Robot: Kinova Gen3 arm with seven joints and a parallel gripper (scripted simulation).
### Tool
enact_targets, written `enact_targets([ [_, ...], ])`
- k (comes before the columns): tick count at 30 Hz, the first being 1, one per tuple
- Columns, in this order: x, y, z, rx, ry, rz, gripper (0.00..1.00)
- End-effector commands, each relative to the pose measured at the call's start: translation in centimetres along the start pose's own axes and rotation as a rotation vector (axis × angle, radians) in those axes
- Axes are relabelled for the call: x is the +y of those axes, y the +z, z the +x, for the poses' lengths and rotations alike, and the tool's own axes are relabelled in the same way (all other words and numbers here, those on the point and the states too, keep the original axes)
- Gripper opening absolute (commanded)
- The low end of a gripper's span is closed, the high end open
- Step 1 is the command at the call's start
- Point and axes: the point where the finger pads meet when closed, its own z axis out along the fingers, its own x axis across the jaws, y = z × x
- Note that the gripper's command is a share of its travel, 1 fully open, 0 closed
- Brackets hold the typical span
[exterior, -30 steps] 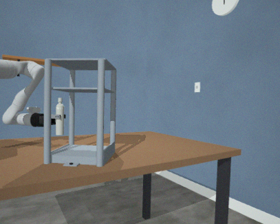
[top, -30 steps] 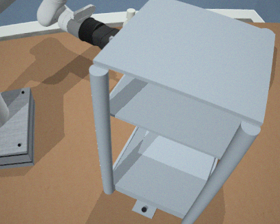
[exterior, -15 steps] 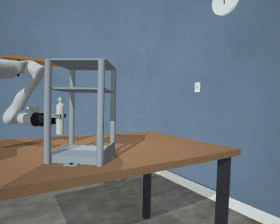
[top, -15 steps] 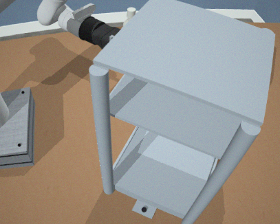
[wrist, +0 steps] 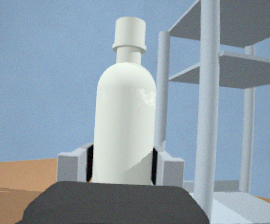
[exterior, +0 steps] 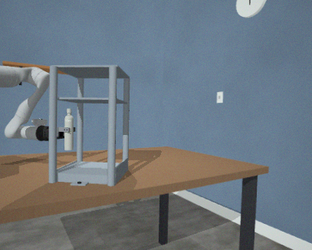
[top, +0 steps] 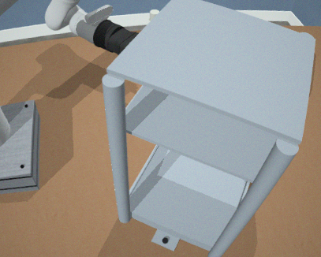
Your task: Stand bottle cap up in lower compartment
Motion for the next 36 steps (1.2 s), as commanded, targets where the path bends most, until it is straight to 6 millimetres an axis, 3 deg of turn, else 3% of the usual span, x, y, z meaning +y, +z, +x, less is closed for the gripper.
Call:
enact_targets([
  [1, -0.1, 0.1, 0.0, 0.001, 0.002, 0.001, 0.00],
  [19, -0.1, 0.1, 0.2, 0.001, 0.002, 0.001, 0.00],
  [36, -0.1, 0.4, 1.7, 0.001, 0.002, 0.001, 0.00],
])
